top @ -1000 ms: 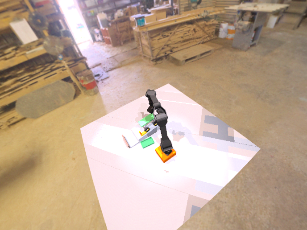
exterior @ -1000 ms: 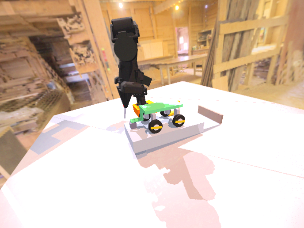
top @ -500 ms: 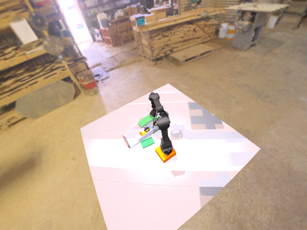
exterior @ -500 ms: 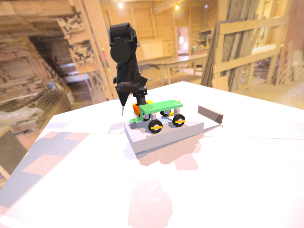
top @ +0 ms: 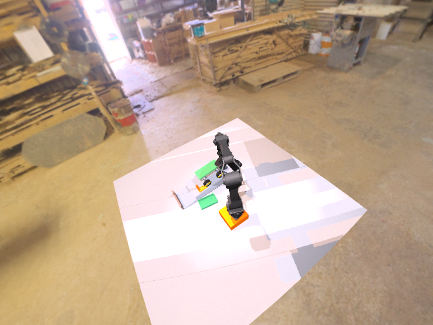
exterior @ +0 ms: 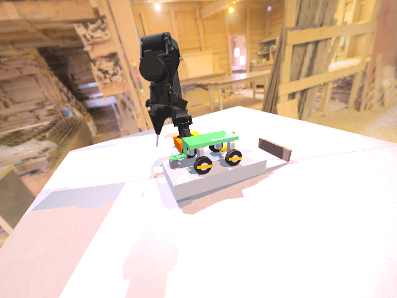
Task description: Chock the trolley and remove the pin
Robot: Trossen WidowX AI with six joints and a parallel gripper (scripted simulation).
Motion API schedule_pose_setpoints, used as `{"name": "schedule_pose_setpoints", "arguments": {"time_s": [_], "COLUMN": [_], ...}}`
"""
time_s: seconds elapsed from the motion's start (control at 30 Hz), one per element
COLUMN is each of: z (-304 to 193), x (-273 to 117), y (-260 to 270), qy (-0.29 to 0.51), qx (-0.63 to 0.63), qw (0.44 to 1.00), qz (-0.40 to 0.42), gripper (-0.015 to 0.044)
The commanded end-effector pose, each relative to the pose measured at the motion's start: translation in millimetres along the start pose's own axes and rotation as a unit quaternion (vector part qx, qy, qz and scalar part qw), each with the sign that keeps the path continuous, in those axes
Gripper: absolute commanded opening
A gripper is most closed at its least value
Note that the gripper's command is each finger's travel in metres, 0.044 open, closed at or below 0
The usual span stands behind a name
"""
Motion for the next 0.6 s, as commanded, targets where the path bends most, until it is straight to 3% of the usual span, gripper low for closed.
{"name": "schedule_pose_setpoints", "arguments": {"time_s": [0.0, 0.57], "z": [9, 79], "x": [-2, -7], "y": [2, 9], "qy": [-0.001, -0.004], "qx": [-0.001, -0.001], "qw": [1.0, 1.0], "qz": [-0.002, -0.002], "gripper": [0.0, 0.0]}}
Point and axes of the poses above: the point midway between the two fingers, 35 mm back from their tips, its own x axis out along the fingers, its own y axis across the jaws, z = x × y, the point moved 1 cm from there along -x, back along the fingers, and after that the axes turned 8 degrees about x, right-handed, at the moved point
